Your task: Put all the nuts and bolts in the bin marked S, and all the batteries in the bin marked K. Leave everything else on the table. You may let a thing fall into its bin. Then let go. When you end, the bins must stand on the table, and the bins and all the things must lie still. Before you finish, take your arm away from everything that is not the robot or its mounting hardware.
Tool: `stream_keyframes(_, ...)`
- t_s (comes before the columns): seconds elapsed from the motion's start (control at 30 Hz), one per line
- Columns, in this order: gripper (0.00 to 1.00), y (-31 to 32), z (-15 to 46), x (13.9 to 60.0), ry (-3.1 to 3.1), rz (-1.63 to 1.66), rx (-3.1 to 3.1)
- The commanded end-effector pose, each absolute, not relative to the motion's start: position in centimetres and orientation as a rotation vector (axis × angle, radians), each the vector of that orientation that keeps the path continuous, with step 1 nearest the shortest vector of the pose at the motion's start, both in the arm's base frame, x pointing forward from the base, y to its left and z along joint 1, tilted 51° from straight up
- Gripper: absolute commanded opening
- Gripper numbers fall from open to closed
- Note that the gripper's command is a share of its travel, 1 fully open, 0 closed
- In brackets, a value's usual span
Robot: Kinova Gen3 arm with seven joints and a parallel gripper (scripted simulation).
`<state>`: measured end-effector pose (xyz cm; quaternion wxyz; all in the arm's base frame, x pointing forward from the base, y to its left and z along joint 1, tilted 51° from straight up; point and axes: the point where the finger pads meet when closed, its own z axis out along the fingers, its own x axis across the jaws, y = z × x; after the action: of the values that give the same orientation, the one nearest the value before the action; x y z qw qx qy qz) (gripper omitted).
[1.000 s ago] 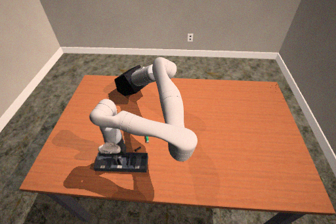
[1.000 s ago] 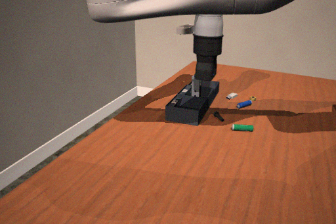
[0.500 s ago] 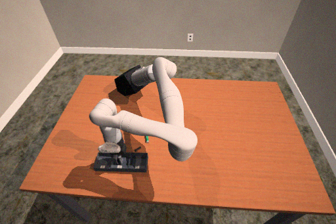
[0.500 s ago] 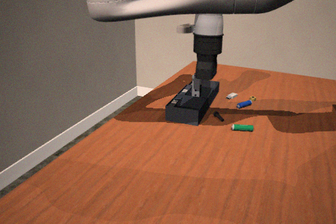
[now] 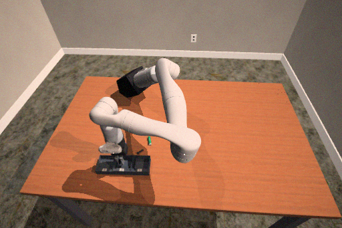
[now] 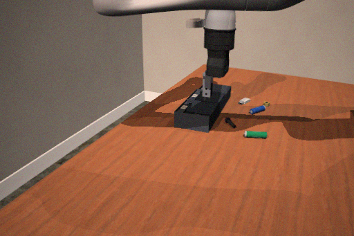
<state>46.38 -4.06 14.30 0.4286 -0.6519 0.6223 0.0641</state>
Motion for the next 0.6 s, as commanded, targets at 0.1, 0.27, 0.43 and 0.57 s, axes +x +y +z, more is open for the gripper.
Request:
stream_keyframes(0.1,0.31,-4.7,14.8,46.1,1.555,0.155,-1.624)
stream_keyframes(0.27,0.31,-5.9,16.1,45.2,1.555,0.155,-1.624)
stream_keyframes(0.43,0.31,-6.2,16.4,45.0,1.555,0.155,-1.625)
stream_keyframes(0.57,0.31,-5.5,17.0,44.8,1.554,0.155,-1.624)
